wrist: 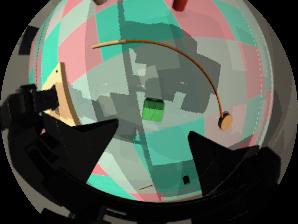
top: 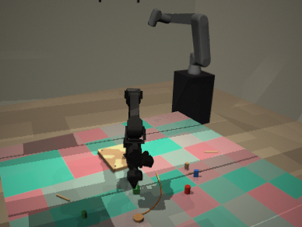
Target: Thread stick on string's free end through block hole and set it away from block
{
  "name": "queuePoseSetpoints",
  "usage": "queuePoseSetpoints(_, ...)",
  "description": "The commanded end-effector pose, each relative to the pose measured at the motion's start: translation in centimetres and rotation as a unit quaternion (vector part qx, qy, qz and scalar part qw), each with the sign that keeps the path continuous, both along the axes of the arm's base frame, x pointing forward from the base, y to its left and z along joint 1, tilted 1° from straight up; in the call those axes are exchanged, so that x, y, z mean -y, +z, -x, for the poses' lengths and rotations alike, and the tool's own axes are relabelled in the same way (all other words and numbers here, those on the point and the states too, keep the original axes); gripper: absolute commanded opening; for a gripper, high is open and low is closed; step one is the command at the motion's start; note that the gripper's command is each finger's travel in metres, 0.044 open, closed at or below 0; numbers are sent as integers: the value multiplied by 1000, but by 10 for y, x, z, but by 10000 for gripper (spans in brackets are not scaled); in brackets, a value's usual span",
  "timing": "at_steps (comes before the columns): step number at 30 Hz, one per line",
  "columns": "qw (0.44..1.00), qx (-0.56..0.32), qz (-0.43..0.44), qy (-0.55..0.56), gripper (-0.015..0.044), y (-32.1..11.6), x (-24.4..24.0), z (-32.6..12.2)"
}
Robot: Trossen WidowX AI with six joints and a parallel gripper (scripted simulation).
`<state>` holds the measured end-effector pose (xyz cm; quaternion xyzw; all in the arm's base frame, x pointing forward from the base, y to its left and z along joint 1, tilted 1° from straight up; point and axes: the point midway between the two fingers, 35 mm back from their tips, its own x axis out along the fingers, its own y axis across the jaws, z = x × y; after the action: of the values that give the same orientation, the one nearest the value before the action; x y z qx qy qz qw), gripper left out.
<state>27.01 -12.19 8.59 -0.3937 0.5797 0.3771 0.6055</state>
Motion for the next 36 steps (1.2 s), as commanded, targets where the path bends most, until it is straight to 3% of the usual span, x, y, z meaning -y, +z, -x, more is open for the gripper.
queuePoseSetpoints(1,1000,0,0,0,414,0,0,0)
queuePoseSetpoints(8,1000,0,0,0,237,0,0,0)
queuePoseSetpoints(17,1000,0,0,0,237,0,0,0)
queuePoseSetpoints(26,1000,0,0,0,0,0,0,0)
queuePoseSetpoints(36,1000,0,0,0,0,0,0,0)
